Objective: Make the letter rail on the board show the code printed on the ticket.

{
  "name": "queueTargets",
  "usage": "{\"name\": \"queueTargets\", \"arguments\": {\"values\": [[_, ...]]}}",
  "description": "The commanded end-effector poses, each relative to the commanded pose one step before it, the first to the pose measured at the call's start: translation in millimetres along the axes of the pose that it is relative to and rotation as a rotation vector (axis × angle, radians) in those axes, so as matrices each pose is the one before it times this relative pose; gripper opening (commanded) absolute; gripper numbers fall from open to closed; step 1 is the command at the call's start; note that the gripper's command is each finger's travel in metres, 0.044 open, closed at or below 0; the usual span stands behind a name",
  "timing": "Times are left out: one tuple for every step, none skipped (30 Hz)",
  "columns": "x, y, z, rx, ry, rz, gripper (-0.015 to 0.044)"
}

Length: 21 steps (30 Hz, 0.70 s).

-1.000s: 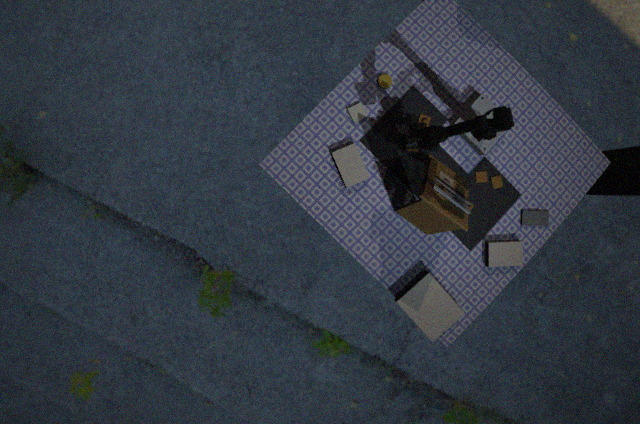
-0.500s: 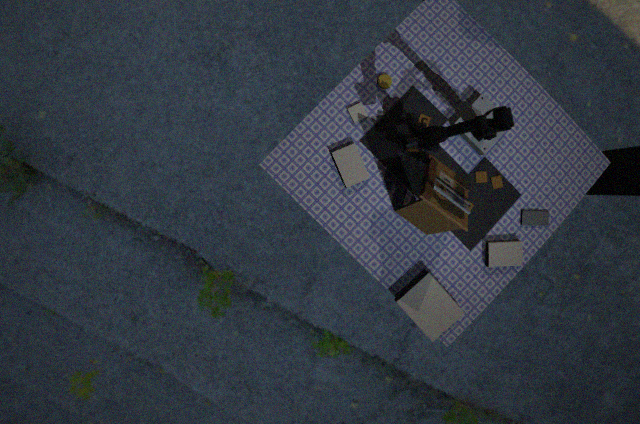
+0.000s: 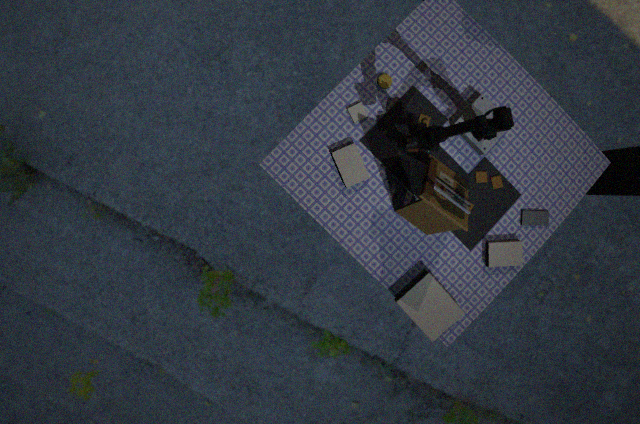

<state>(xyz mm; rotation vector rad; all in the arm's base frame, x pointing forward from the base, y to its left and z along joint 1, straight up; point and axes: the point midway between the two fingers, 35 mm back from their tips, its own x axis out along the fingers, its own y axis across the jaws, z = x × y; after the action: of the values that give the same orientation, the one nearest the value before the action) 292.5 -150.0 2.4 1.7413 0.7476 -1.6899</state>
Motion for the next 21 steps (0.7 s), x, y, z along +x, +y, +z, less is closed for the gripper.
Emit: {"name": "queueTargets", "arguments": {"values": [[1.18,-0.71,1.13,0.0021,-0.00602,-0.00116,0.0340],[0.00,0.00,0.00,0.0000,0.00000,0.00000,0.0340],[0.00,0.00,0.00,0.0000,0.00000,0.00000,0.0340],[0.00,0.00,0.00,0.0000,0.00000,0.00000,0.0340],[0.00,0.00,0.00,0.0000,0.00000,0.00000,0.0340],[0.00,0.00,0.00,0.0000,0.00000,0.00000,0.0340],[0.00,0.00,0.00,0.0000,0.00000,0.00000,0.0340],[0.00,0.00,0.00,0.0000,0.00000,0.00000,0.0340],[0.00,0.00,0.00,0.0000,0.00000,0.00000,0.0340],[0.00,0.00,0.00,0.0000,0.00000,0.00000,0.0340],[0.00,0.00,0.00,0.0000,0.00000,0.00000,0.0340],[0.00,0.00,0.00,0.0000,0.00000,0.00000,0.0340],[0.00,0.00,0.00,0.0000,0.00000,0.00000,0.0340],[-0.57,0.34,-0.55,-0.0011,0.00299,0.00052,0.0333],[0.57,-0.34,0.56,0.0011,-0.00299,-0.00052,0.0327],[0.00,0.00,0.00,0.0000,0.00000,0.00000,0.0320],[0.00,0.00,0.00,0.0000,0.00000,0.00000,0.0313],[0.00,0.00,0.00,0.0000,0.00000,0.00000,0.0307],[0.00,0.00,0.00,0.0000,0.00000,0.00000,0.0300],[0.00,0.00,0.00,0.0000,0.00000,0.00000,0.0293],[0.00,0.00,0.00,0.0000,0.00000,0.00000,0.0287]]}}
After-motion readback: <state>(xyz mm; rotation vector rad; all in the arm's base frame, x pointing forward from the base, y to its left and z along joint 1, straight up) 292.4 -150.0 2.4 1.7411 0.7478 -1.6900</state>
